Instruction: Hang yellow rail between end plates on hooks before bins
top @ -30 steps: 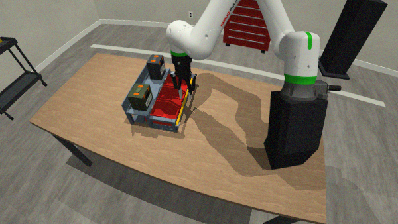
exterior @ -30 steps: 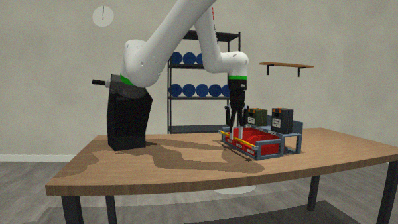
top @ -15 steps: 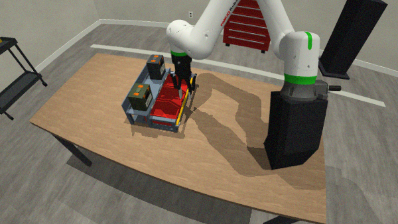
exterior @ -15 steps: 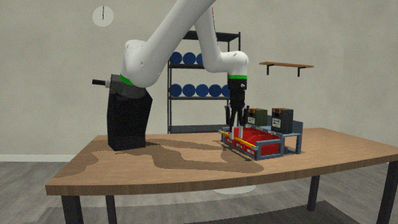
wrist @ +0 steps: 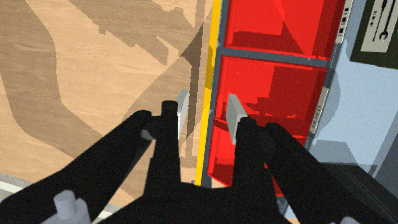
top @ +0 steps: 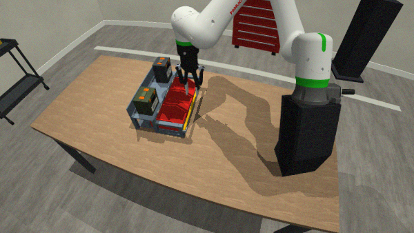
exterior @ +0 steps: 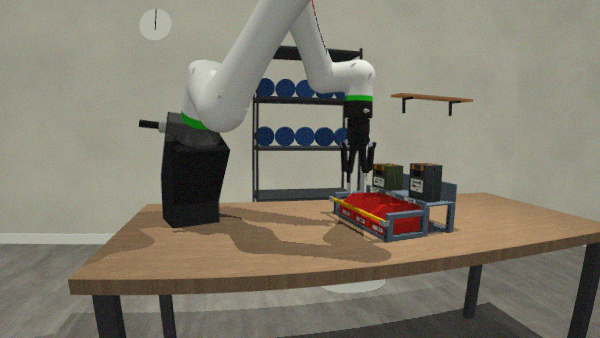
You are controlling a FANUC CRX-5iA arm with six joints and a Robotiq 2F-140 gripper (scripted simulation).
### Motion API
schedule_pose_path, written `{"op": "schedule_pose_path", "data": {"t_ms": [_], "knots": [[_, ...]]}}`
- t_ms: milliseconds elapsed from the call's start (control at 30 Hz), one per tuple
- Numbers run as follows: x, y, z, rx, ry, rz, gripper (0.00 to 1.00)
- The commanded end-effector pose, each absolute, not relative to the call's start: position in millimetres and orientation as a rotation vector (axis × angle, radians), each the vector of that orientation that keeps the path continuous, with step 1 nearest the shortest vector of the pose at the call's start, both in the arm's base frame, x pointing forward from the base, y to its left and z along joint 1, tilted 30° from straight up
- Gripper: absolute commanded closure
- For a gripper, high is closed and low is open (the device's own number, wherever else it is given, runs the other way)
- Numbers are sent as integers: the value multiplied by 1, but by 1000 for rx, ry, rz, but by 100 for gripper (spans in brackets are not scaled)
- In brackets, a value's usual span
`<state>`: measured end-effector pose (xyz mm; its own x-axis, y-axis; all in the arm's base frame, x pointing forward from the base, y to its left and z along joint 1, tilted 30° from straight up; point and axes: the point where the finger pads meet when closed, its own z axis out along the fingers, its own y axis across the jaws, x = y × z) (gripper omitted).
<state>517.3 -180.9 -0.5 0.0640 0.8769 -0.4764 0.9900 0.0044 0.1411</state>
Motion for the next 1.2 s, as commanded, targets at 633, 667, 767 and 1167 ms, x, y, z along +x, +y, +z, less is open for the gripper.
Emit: {"op": "schedule_pose_path", "data": {"t_ms": [633,667,767,1167], "knots": [[513,-164,29,1916,1856,-348,70],[513,-165,28,1916,1856,-348,70],[514,-166,26,1916,1856,-348,70],[514,-167,24,1916,1856,-348,70]]}}
